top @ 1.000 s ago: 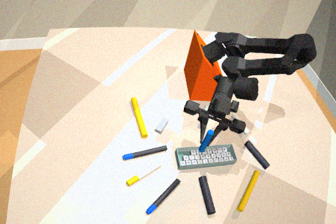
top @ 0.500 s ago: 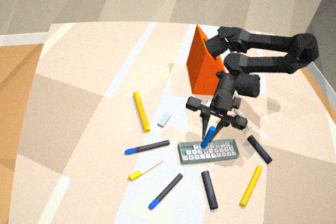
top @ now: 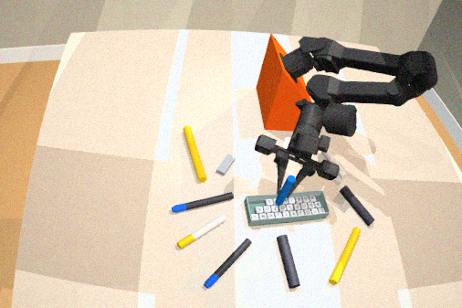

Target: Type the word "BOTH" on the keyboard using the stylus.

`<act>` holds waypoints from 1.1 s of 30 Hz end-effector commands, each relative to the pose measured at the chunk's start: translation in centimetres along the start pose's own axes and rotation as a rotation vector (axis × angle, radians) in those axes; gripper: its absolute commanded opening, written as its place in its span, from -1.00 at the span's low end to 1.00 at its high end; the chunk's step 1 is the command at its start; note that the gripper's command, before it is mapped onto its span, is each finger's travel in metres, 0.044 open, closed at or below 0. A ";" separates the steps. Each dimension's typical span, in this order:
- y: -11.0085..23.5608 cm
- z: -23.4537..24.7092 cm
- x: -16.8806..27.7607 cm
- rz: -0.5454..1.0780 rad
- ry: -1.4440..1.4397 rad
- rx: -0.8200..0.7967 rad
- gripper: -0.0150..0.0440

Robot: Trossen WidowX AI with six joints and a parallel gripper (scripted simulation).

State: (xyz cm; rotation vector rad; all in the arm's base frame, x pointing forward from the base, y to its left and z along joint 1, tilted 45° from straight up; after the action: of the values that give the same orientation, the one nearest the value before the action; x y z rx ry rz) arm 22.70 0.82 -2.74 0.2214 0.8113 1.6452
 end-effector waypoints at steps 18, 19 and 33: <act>0.0 0.0 -0.2 -0.002 -0.005 0.002 -0.22; 0.1 0.1 -0.3 -0.002 -0.005 0.002 -0.22; 1.7 0.7 -2.9 -0.003 -0.004 0.001 -0.22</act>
State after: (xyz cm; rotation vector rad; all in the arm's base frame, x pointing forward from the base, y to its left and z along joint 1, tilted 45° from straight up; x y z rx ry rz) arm 22.73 -1.33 -0.65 0.2253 0.8017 1.6337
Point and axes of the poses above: the point midway between the two fingers, 35 mm back from their tips, its own y axis back along the fingers, its own z axis across the jaws, x = y × z, the point moved 8 cm from there along y, back along the fingers, and after that the axes turned 15 degrees about -y, right-handed, at the moved point
